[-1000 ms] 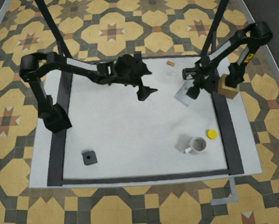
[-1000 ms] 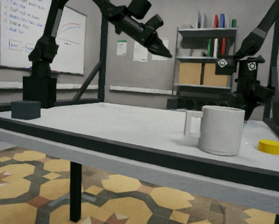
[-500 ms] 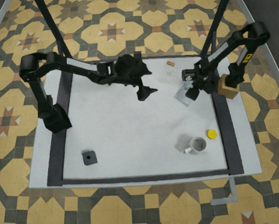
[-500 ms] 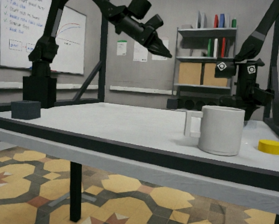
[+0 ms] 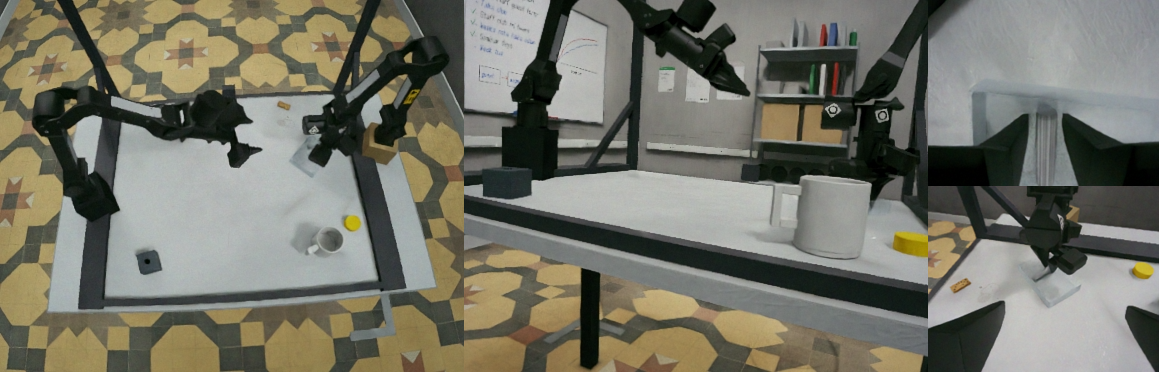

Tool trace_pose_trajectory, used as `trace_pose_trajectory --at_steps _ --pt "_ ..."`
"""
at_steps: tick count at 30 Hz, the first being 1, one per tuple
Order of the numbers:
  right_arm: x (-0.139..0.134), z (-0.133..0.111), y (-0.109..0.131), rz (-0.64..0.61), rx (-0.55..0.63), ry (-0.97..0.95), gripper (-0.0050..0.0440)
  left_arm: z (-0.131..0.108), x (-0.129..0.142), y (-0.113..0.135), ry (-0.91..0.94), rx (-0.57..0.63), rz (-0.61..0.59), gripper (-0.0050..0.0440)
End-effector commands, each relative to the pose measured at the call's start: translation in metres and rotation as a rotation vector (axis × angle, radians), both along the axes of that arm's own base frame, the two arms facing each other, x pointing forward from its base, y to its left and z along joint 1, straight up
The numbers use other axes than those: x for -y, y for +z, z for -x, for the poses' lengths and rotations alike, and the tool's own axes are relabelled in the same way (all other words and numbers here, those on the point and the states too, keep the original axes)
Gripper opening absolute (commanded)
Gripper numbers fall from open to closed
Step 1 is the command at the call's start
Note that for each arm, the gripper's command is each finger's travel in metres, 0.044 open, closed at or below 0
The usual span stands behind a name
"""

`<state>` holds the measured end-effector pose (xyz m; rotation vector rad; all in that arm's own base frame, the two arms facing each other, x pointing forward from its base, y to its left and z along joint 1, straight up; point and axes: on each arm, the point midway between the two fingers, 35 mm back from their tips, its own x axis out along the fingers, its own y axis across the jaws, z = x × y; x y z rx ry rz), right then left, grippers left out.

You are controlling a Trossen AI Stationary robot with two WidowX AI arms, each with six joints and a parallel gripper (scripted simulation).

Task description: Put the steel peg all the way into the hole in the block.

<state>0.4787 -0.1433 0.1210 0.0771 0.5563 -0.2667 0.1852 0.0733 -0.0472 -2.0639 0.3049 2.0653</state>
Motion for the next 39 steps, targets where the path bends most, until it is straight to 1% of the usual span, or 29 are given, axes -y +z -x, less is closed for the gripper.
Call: trace_pose_trajectory --at_steps 1,4,5,7,8,10,15,16,18,20,27,31,32,33,35,37,39 --pt "0.001 -0.002 0.014 0.009 0.028 0.001 0.044 -0.004 -0.001 0.003 -0.001 0.016 -0.007 0.01" --pt "0.001 -0.002 0.014 0.009 0.028 0.001 0.044 -0.004 -0.001 0.003 -0.001 0.016 -0.007 0.01" --pt "0.001 -0.002 0.014 0.009 0.028 0.001 0.044 -0.004 -0.001 0.003 -0.001 0.016 -0.007 0.008" --pt "0.001 -0.002 0.014 0.009 0.028 0.001 0.044 -0.004 -0.001 0.003 -0.001 0.016 -0.007 0.008" --pt "0.001 -0.002 0.014 0.009 0.028 0.001 0.044 -0.004 -0.001 0.003 -0.001 0.016 -0.007 0.006" --pt "0.001 -0.002 0.014 0.009 0.028 0.001 0.044 -0.004 -0.001 0.003 -0.001 0.016 -0.007 0.006" --pt "0.001 -0.002 0.014 0.009 0.028 0.001 0.044 -0.004 -0.001 0.003 -0.001 0.016 -0.007 0.0027" --pt "0.001 -0.002 0.014 0.009 0.028 0.001 0.044 -0.005 -0.001 0.005 -0.001 0.024 -0.01 0.0003" --pt "0.001 -0.002 0.014 0.009 0.028 0.001 0.044 -0.008 -0.003 0.012 -0.001 0.031 -0.013 0.0" --pt "0.001 -0.002 0.014 0.009 0.028 0.001 0.044 -0.008 -0.003 0.012 -0.001 0.031 -0.013 0.0" --pt "0.001 -0.002 0.014 0.009 0.028 0.001 0.044 -0.007 -0.002 0.053 -0.001 0.032 -0.013 -0.0003" --pt "0.001 -0.002 0.014 0.009 0.028 0.001 0.044 -0.007 -0.002 0.055 -0.001 0.032 -0.013 -0.0005" --pt "0.0 -0.001 0.021 0.013 0.04 0.003 0.044 -0.007 -0.003 0.055 -0.001 0.033 -0.013 -0.0013" --pt "0.0 0.004 0.017 0.01 0.028 0.002 0.044 -0.007 -0.003 0.055 -0.001 0.033 -0.013 -0.002" --pt "0.0 0.01 0.022 0.01 0.028 0.002 0.044 -0.007 -0.003 0.055 -0.001 0.033 -0.013 -0.0035" --pt "0.0 0.01 0.022 0.01 0.028 0.002 0.044 -0.007 -0.003 0.055 -0.001 0.033 -0.013 -0.0035" --pt "-0.002 0.02 0.031 0.009 0.027 0.001 0.044 -0.007 -0.003 0.055 -0.001 0.033 -0.013 -0.005"
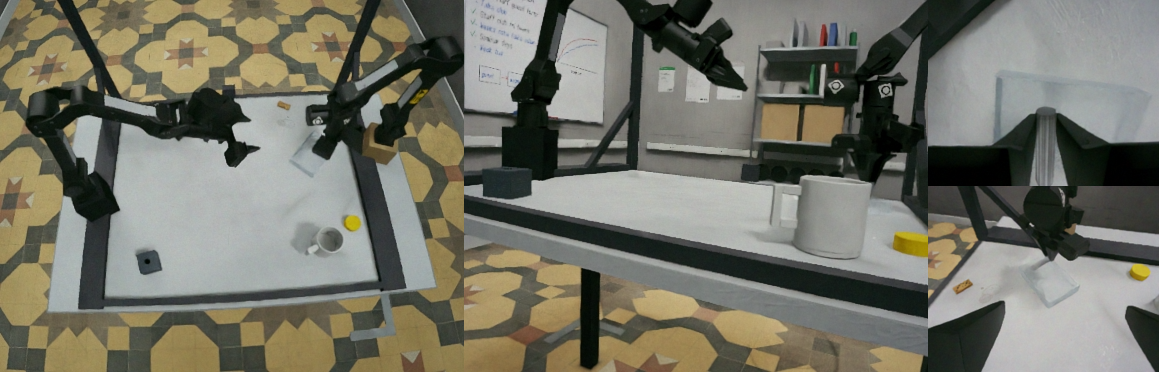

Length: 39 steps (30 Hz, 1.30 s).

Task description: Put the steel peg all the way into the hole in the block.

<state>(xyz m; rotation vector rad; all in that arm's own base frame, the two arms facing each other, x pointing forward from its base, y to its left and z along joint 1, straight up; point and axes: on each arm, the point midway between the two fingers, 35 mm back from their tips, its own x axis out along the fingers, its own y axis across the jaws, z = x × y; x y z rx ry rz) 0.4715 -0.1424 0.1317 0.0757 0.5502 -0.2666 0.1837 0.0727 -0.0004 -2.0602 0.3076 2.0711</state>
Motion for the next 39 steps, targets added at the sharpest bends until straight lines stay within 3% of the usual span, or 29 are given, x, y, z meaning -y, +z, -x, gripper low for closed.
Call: trace_pose_trajectory --at_steps 1,7,13,15,20,28,39 --pt "-0.002 0.019 0.025 0.008 0.021 0.0 0.044 -0.009 -0.003 0.009 -0.001 0.038 -0.015 -0.005" --pt "-0.013 0.076 0.059 0.008 0.017 -0.005 0.044 -0.005 -0.002 0.005 -0.001 0.022 -0.009 -0.005" --pt "-0.027 0.134 0.074 0.005 0.007 -0.01 0.044 -0.005 -0.002 0.005 -0.001 0.022 -0.009 -0.005" --pt "-0.027 0.134 0.074 0.005 0.007 -0.01 0.044 -0.005 -0.002 0.005 -0.001 0.022 -0.009 -0.005" --pt "-0.041 0.183 0.078 0.006 0.009 -0.015 0.044 -0.005 -0.002 0.005 -0.001 0.022 -0.009 -0.005" --pt "-0.061 0.247 0.057 -0.002 -0.011 -0.022 0.044 -0.01 -0.002 0.011 0.0 0.038 -0.015 -0.005" --pt "-0.072 0.276 0.043 0.0 -0.004 -0.026 0.044 -0.014 -0.002 0.02 -0.001 0.022 -0.009 -0.005"
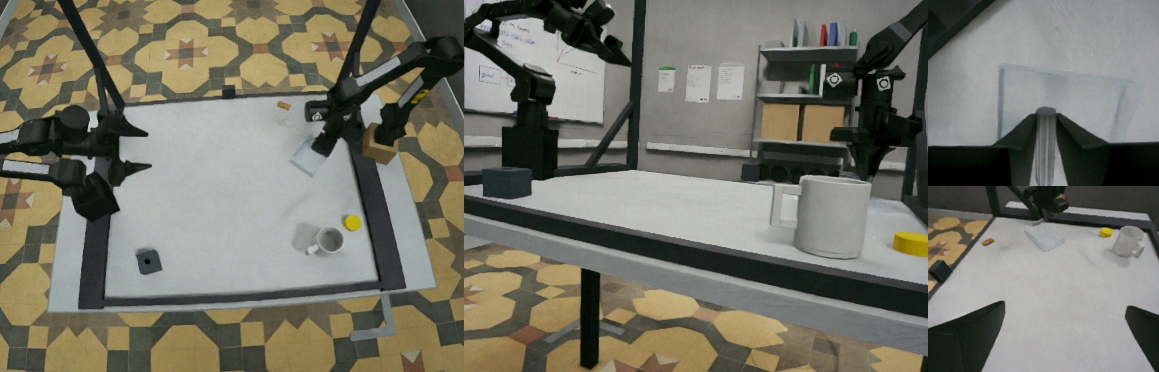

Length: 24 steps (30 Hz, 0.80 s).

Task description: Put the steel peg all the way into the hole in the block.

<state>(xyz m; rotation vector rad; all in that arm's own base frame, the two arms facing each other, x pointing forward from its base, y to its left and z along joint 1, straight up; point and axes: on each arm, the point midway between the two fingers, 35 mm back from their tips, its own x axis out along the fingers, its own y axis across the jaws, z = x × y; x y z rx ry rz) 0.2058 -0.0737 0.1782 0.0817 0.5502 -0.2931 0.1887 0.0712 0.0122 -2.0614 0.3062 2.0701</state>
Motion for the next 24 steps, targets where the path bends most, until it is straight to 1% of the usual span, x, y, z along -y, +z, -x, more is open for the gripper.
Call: trace_pose_trajectory --at_steps 1,5,8,10,16,24 --pt "-0.003 0.01 -0.004 -0.001 -0.003 0.001 0.044 -0.011 -0.005 0.008 -0.003 0.021 -0.008 -0.005" --pt "-0.003 0.01 -0.004 -0.003 -0.003 -0.001 0.044 -0.029 -0.017 0.01 -0.002 0.022 -0.009 -0.005" --pt "-0.003 0.01 -0.003 -0.002 -0.002 -0.001 0.044 -0.051 -0.031 0.012 -0.002 0.023 -0.01 -0.005" --pt "-0.003 0.01 -0.003 -0.002 -0.002 -0.001 0.044 -0.051 -0.031 0.012 -0.002 0.023 -0.01 -0.005" --pt "-0.003 0.01 -0.004 -0.002 -0.003 -0.001 0.044 -0.105 -0.068 0.018 -0.002 0.027 -0.013 -0.005" --pt "-0.003 0.01 -0.004 -0.002 -0.003 -0.001 0.044 -0.157 -0.104 0.021 -0.002 0.015 -0.007 -0.005"
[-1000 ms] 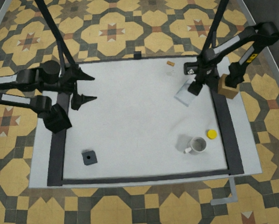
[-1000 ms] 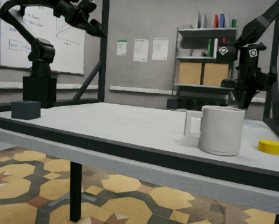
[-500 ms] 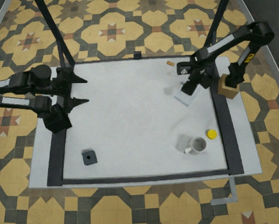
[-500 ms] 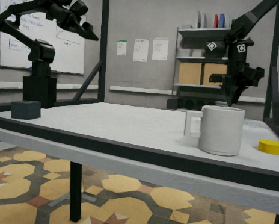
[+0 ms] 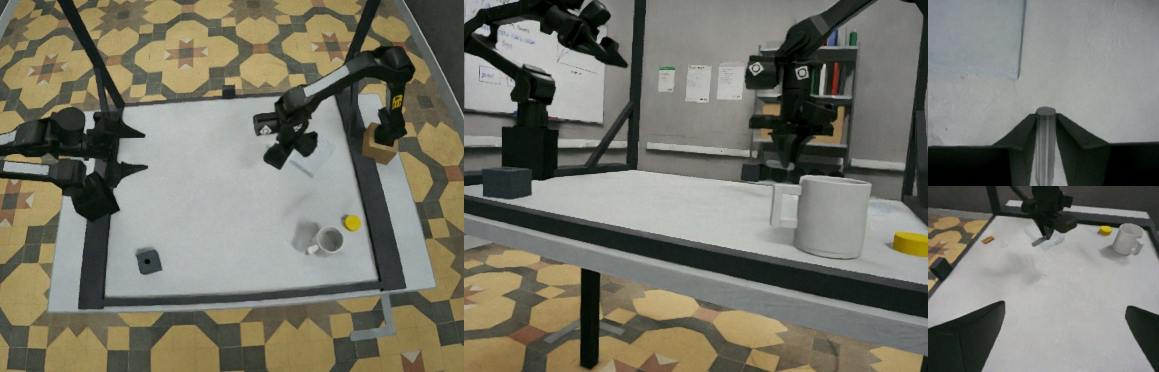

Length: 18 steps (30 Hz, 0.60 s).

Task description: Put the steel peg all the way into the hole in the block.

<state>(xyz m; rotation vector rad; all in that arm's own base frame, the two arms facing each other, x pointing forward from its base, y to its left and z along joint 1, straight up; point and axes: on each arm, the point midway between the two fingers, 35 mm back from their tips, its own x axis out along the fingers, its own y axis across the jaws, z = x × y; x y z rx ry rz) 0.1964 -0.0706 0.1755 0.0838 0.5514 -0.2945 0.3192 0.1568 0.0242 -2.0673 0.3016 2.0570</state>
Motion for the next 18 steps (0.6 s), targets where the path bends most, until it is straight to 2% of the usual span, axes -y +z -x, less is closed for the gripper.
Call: trace_pose_trajectory --at_steps 1,3,9,18 --pt "0.0 0.0 0.003 0.003 0.007 0.0 0.044 -0.033 -0.022 0.01 0.0 0.007 -0.003 -0.005" --pt "0.0 0.0 0.003 0.003 0.007 0.0 0.044 -0.033 -0.022 0.01 0.0 0.007 -0.003 -0.005" --pt "0.0 0.0 0.003 0.003 0.007 0.0 0.044 -0.068 -0.045 0.017 0.0 0.019 -0.01 -0.005" --pt "0.0 0.0 0.003 0.003 0.007 0.0 0.044 -0.1 -0.067 0.016 0.001 0.003 -0.002 -0.005"
